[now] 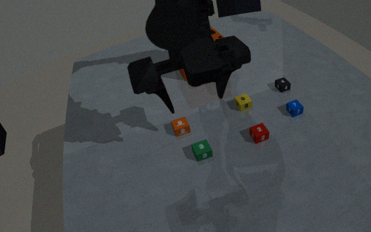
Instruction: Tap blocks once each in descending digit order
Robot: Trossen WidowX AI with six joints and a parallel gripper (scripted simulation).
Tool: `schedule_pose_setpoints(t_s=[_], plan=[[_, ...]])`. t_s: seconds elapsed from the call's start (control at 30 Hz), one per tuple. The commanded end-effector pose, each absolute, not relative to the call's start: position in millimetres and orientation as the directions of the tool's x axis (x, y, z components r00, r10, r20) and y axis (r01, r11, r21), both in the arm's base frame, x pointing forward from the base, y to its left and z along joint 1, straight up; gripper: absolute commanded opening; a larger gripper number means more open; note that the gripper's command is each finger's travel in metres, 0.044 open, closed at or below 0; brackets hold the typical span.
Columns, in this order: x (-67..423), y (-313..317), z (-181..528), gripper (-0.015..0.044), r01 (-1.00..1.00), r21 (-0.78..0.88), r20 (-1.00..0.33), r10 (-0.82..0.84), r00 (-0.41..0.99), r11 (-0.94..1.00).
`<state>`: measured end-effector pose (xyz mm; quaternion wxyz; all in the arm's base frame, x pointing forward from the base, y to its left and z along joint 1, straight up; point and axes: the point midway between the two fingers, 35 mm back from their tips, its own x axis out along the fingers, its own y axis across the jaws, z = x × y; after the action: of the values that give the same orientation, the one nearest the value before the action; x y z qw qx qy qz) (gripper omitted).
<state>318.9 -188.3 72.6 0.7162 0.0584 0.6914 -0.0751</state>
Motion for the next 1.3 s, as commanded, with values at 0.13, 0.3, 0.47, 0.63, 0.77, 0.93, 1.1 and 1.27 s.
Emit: schedule_pose_setpoints(t_s=[0.13,0.3,0.47,0.63,0.77,0.93,1.1,1.27], plan=[[318.4,-188.2,72.3,0.04,0.183,-0.019,-0.999,-0.025,0.03,0.983],[286.7,-194.2,72.7,0.04,0.183,-0.02,-0.999,-0.026,0.027,0.983],[230.9,-196.3,69.1,0.04,0.183,-0.022,-0.999,-0.026,0.022,0.983],[230.5,-197.6,55.2,0.0348,0.183,-0.022,-0.999,-0.026,0.022,0.983],[230.6,-198.1,-9.2,0.0243,0.183,-0.021,-0.999,-0.026,0.021,0.983],[230.3,-197.9,-12.4,0.0111,0.183,-0.021,-0.999,-0.026,0.021,0.983],[230.3,-197.9,-12.4,0.002,0.183,-0.021,-0.999,-0.026,0.021,0.983],[230.3,-197.9,-12.4,0.002,0.183,-0.021,-0.999,-0.026,0.021,0.983]])
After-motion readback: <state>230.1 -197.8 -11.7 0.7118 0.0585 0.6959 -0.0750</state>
